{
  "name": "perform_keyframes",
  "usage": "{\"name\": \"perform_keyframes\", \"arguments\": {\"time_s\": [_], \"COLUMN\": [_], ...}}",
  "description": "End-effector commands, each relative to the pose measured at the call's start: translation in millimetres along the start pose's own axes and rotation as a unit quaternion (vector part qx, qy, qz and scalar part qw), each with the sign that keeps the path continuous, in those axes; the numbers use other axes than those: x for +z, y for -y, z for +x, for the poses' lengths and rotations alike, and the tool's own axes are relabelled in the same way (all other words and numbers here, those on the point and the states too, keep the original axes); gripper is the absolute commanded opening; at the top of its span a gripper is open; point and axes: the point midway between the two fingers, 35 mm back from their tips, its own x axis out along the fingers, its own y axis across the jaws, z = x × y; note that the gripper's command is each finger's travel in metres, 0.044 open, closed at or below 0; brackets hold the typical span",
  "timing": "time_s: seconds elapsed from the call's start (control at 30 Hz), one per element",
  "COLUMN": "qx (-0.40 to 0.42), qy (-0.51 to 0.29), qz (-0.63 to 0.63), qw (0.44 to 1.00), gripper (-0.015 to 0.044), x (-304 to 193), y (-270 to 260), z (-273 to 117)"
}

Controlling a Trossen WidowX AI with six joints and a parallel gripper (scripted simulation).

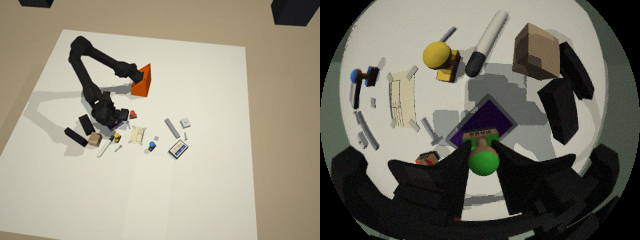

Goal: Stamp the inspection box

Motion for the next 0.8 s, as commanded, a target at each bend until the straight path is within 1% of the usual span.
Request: {"name": "perform_keyframes", "arguments": {"time_s": [0.0, 0.77], "qx": [-0.002, -0.002], "qy": [0.001, 0.001], "qz": [-0.001, 0.000], "qw": [1.000, 1.000], "gripper": [0.0000, 0.0000], "x": [0.4, 0.4], "y": [0.5, 0.5], "z": [1.2, 4.8]}}
